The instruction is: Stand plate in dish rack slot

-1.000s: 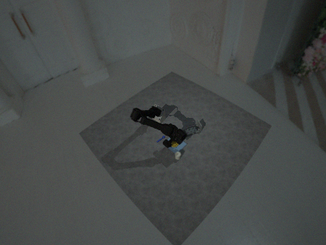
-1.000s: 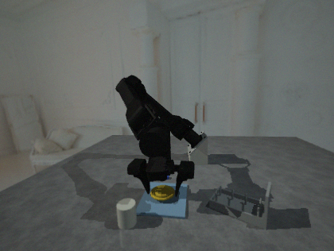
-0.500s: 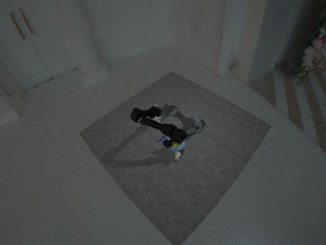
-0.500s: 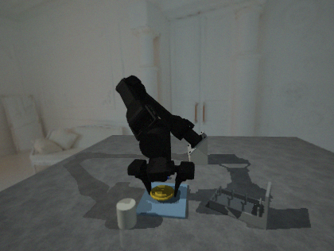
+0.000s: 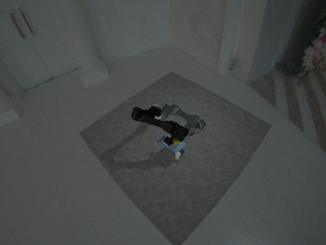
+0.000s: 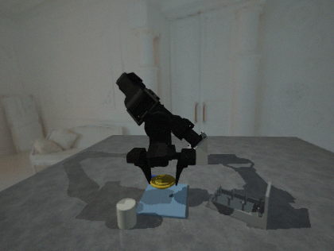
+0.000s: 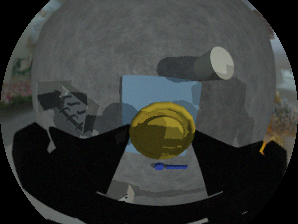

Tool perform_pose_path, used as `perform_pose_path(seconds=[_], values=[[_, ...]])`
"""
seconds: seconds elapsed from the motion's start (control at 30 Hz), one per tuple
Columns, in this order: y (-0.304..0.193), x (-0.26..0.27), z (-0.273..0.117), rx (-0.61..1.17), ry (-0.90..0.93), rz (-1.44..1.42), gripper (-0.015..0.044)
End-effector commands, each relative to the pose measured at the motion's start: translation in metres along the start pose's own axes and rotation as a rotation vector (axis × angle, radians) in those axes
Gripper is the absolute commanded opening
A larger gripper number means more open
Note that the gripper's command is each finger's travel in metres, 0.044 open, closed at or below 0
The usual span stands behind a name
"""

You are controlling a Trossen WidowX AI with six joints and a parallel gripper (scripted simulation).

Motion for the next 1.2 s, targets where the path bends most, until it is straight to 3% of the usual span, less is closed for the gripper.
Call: perform_pose_path(seconds=[0.0,0.93,1.17], values=[[0.003,0.001,-0.021,-0.009,0.008,0.002,0.0],[0.007,0.0,-0.129,-0.038,0.004,-0.011,0.0],[0.004,0.048,-0.13,-0.016,0.016,0.166,0.0]])
Point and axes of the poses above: the point midway between the two fingers, 35 mm back from their tips, its own z axis out along the fingers, its own x axis across the jaws, y = z × x, the point moved 6 cm from there along -z, back along the fingers, and after that the axes turned 8 degrees about -z, right-handed, at the moved point
